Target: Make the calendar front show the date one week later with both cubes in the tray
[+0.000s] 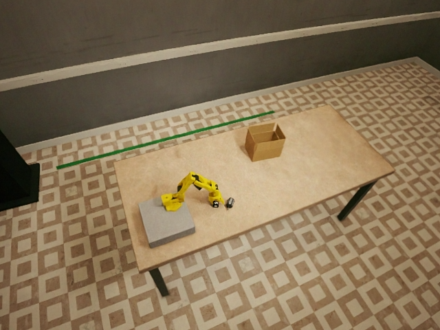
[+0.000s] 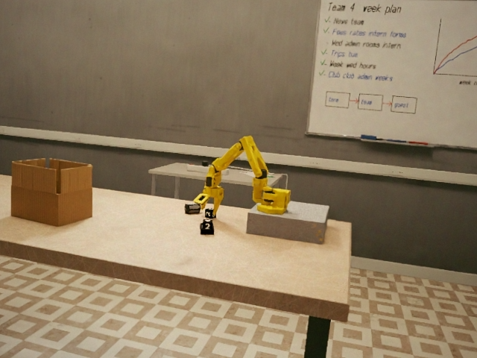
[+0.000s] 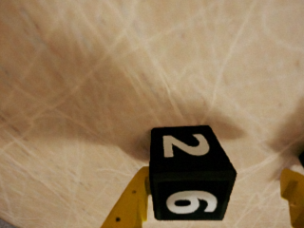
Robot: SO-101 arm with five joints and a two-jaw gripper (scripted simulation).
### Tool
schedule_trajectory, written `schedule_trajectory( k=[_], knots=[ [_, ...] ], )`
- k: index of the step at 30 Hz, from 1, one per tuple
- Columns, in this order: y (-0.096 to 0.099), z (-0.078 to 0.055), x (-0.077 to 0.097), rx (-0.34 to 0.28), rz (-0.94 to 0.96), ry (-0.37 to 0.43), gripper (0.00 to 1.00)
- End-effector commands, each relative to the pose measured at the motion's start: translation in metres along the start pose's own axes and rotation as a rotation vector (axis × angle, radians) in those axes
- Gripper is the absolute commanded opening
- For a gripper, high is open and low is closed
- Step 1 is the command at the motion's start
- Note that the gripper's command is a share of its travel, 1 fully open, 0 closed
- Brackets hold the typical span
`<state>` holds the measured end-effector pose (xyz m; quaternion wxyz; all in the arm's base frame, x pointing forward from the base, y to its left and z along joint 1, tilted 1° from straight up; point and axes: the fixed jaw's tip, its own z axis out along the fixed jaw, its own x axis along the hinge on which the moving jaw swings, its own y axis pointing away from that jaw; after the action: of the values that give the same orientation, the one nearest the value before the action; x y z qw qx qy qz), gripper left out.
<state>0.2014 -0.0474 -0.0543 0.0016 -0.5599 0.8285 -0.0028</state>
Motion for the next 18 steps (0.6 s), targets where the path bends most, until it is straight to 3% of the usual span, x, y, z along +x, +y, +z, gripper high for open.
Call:
schedule_trajectory(
  k=[1, 7, 15, 18],
  knots=[
    [0.003, 0.003, 0.001, -0.012, -0.004, 0.0, 0.36],
    [0.002, -0.002, 0.001, -0.012, -0.004, 0.0, 0.36],
    [-0.001, -0.026, 0.001, -0.012, -0.004, 0.0, 0.36],
    [-0.001, -0.03, 0.001, -0.012, -0.004, 0.0, 0.36]
  ],
)
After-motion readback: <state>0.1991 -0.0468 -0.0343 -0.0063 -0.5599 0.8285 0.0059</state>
